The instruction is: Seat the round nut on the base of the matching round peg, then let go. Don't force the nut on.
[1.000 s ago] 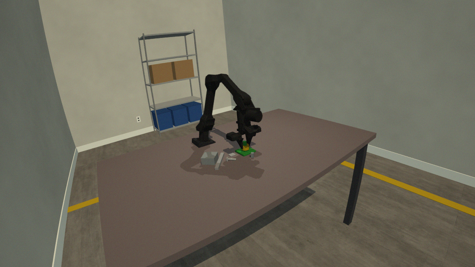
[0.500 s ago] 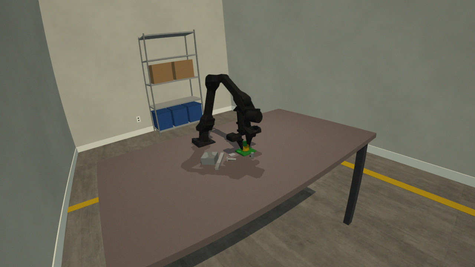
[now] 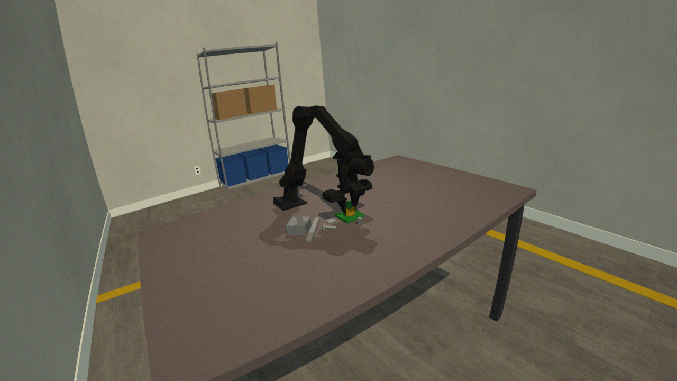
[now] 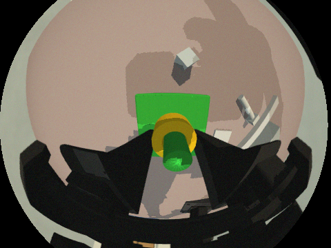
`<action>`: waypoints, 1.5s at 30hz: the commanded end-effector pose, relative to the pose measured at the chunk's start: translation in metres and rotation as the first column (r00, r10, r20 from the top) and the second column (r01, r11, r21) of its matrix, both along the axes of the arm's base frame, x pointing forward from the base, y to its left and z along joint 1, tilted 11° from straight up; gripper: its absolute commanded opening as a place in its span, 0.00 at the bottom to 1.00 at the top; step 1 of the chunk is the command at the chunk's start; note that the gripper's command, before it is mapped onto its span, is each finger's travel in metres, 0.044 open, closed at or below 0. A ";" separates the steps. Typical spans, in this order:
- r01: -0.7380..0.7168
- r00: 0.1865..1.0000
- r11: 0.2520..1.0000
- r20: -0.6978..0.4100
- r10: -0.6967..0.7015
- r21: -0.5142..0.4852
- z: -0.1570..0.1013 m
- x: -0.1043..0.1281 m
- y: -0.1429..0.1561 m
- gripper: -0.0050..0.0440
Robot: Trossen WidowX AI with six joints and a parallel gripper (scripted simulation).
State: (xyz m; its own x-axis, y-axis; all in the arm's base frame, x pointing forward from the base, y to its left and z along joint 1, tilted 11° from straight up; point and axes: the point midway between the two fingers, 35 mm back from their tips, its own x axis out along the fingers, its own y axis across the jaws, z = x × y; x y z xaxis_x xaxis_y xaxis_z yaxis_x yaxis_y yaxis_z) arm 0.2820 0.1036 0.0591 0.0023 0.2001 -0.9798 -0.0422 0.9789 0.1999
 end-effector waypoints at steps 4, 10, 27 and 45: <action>0.000 1.000 1.000 0.022 0.000 0.006 0.006 0.003 0.001 0.40; 0.000 1.000 1.000 0.022 0.000 0.006 0.006 0.003 0.001 0.59; 0.000 1.000 1.000 0.022 0.000 0.006 0.006 0.003 0.001 0.63; 0.006 1.000 1.000 0.016 -0.006 0.002 0.112 0.004 -0.022 0.63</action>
